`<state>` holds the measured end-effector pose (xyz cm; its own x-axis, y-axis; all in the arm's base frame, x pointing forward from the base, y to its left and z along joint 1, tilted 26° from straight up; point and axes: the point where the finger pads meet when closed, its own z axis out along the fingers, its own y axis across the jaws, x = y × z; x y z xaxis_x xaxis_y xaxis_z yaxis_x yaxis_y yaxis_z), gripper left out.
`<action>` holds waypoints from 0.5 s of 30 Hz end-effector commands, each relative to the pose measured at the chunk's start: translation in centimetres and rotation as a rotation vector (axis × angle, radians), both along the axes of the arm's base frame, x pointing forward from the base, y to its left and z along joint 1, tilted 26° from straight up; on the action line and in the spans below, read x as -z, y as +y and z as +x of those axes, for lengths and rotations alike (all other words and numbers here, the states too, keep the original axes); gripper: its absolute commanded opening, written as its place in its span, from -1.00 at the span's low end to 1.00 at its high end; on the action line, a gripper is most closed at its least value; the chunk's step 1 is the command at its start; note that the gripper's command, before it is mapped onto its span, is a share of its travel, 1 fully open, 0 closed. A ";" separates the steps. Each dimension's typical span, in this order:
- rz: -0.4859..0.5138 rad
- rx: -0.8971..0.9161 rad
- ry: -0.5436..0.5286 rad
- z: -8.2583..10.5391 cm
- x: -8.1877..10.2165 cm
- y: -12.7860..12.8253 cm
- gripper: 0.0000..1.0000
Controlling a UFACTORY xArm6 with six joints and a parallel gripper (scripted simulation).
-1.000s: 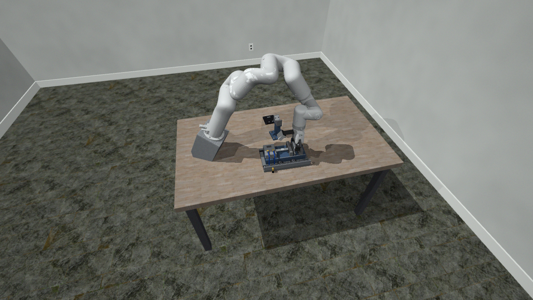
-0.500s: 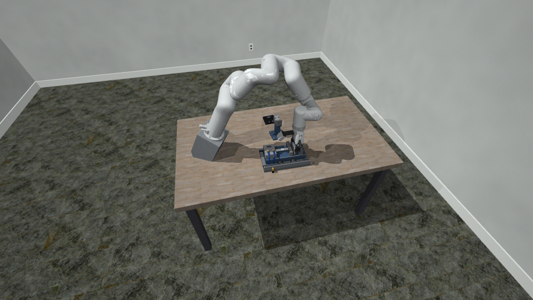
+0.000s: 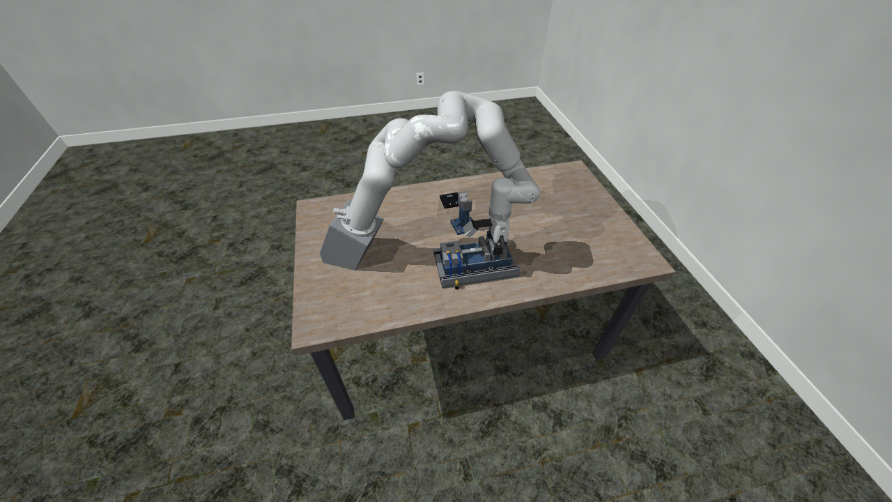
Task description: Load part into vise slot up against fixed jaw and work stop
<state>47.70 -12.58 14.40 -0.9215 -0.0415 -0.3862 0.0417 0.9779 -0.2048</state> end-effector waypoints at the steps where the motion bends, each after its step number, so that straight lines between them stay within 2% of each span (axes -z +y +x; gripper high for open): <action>1: -0.001 0.000 -0.003 0.1 -0.1 0.0 -1.00; 15: -0.001 0.000 -0.003 0.2 0.2 -0.1 -1.00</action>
